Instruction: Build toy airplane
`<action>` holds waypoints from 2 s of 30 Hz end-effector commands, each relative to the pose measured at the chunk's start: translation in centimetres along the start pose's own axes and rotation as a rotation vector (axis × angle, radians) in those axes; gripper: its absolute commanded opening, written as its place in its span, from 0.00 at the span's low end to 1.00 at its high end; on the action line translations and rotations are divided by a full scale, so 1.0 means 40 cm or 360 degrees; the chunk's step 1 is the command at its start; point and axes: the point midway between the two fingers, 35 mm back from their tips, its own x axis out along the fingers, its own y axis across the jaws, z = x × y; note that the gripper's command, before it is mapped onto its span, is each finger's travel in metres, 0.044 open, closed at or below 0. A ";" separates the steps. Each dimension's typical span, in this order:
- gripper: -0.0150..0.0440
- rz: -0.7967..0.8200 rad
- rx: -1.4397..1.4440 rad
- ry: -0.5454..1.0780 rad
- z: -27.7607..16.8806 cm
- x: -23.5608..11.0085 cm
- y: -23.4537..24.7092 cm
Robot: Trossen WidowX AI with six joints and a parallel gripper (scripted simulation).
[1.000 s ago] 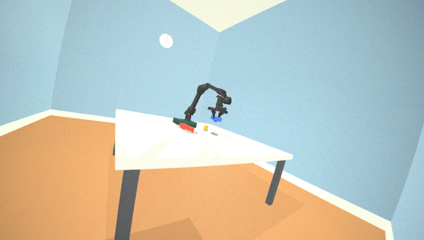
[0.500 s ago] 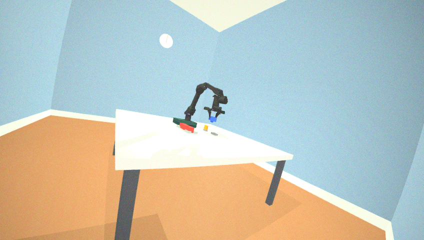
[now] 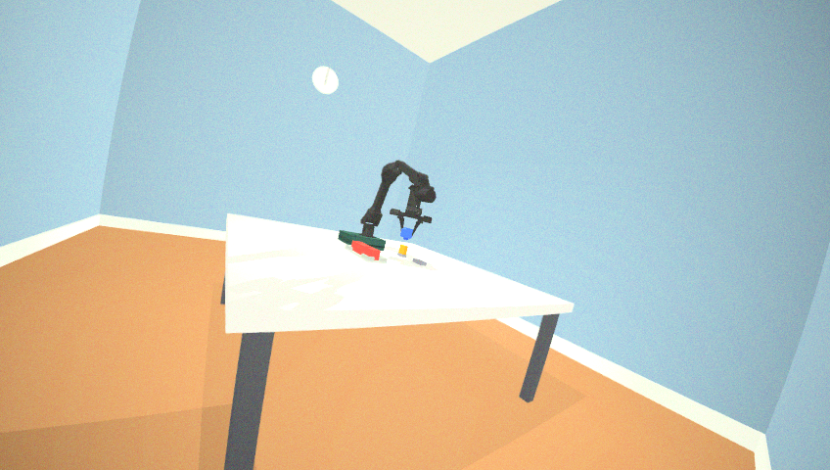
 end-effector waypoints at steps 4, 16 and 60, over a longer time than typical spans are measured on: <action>0.25 -0.0010 0.0209 -0.0009 0.036 0.011 -0.052; 0.25 -0.0014 0.0543 -0.0014 0.085 0.026 -0.137; 0.59 -0.0024 0.1365 -0.0026 0.161 0.064 -0.361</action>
